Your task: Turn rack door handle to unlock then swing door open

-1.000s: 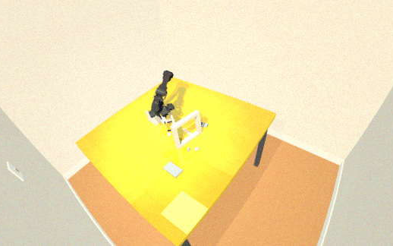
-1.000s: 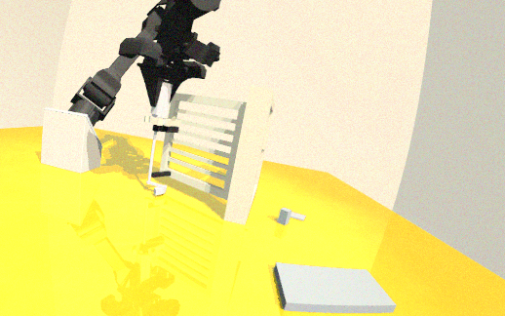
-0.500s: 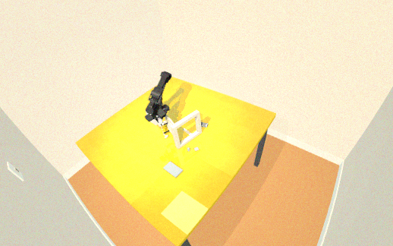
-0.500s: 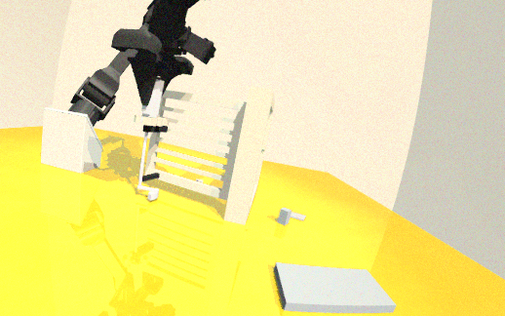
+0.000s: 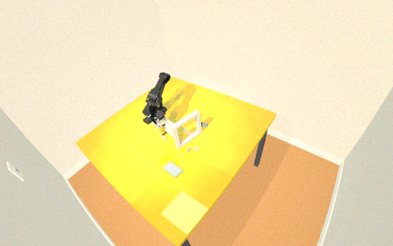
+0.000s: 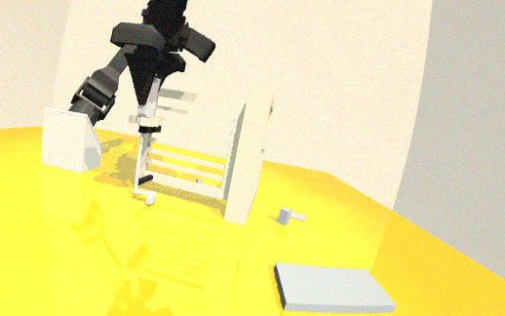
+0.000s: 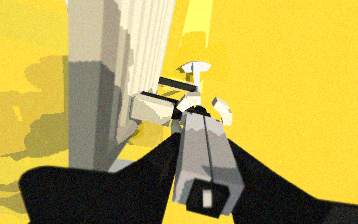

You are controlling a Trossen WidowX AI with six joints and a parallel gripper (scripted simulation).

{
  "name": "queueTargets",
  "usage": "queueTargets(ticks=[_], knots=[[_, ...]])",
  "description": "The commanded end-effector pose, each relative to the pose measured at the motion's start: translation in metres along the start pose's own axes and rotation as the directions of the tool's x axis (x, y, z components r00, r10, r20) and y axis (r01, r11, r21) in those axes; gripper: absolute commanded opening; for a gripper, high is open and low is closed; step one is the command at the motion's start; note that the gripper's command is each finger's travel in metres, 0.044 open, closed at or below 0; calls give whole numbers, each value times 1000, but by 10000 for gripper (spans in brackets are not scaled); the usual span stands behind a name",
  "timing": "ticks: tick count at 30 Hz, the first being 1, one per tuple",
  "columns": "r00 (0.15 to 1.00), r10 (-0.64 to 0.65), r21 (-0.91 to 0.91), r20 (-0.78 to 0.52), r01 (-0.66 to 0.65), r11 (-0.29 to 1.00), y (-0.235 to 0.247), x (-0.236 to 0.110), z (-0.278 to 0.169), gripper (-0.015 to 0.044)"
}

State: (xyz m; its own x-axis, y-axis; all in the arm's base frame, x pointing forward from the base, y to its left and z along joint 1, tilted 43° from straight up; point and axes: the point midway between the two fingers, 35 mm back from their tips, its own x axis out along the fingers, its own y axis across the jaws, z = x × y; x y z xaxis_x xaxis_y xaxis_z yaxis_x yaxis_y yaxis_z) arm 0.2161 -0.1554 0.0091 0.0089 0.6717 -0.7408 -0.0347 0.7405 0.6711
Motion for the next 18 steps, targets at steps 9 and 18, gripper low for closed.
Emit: queueTargets(ticks=[9,18], knots=[[1000,-3,-22,-4,3,1000,-1,0,0,52],[1000,-3,-22,-4,3,1000,-1,0,0,288]])
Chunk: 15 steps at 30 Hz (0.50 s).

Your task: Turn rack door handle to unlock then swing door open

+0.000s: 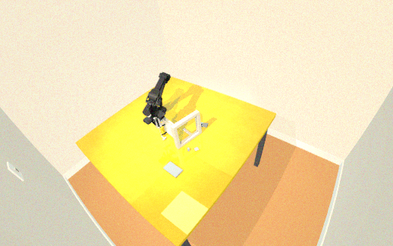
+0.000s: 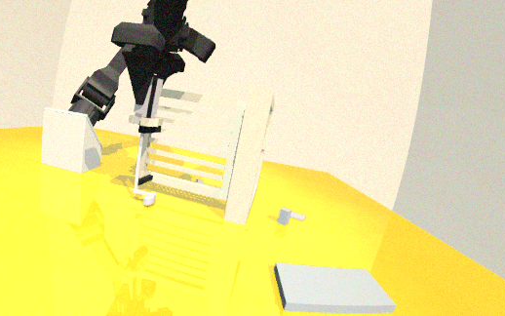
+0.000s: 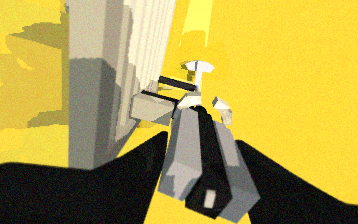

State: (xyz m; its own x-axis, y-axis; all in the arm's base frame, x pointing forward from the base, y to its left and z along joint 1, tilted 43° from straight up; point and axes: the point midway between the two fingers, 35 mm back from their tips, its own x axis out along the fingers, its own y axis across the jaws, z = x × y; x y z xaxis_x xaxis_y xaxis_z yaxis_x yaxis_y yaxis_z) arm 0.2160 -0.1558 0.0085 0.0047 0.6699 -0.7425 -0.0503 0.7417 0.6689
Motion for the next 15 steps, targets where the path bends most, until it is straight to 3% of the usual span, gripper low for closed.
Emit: queueTargets(ticks=[1,15], knots=[[1000,0,-6,0,0,1000,0,0,0,298],[1000,-7,2,8,7,1000,-1,-17,1,298]])
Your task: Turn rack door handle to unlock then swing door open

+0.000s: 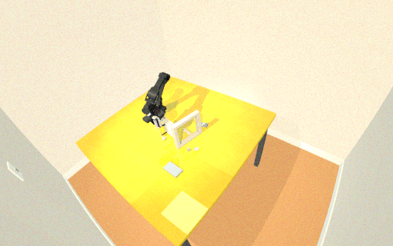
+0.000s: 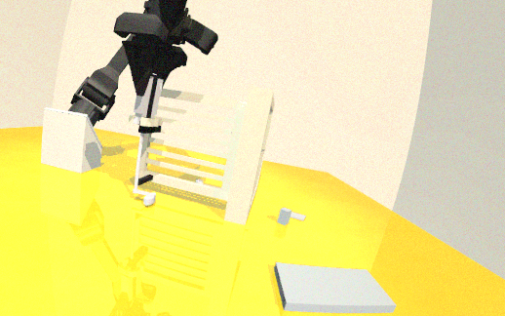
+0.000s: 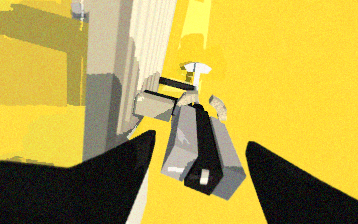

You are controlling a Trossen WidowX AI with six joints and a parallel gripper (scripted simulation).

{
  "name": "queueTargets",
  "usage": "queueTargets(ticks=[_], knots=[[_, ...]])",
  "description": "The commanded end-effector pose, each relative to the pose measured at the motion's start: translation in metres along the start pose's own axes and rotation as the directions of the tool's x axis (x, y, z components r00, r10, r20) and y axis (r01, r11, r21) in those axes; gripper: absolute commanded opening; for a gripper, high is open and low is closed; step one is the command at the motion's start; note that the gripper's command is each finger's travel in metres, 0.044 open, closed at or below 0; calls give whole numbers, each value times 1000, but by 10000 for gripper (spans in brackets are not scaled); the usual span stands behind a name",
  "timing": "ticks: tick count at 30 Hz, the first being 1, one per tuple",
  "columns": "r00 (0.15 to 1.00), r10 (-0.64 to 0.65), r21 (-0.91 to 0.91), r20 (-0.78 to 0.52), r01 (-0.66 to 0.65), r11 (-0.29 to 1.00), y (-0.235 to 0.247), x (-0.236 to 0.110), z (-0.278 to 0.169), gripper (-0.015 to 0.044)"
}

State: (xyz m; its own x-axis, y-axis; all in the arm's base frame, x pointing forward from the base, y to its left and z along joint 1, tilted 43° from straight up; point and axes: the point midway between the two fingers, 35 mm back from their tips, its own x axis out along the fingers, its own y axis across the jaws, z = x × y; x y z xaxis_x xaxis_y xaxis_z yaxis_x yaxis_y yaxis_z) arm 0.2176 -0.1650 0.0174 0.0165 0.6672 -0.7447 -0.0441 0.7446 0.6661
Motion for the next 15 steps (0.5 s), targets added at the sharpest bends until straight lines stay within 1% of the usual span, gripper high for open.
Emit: queueTargets(ticks=[1,15], knots=[[1000,-4,-3,-3,4,1000,-1,-5,0,298],[1000,-8,2,0,8,1000,-1,-23,0,298]])
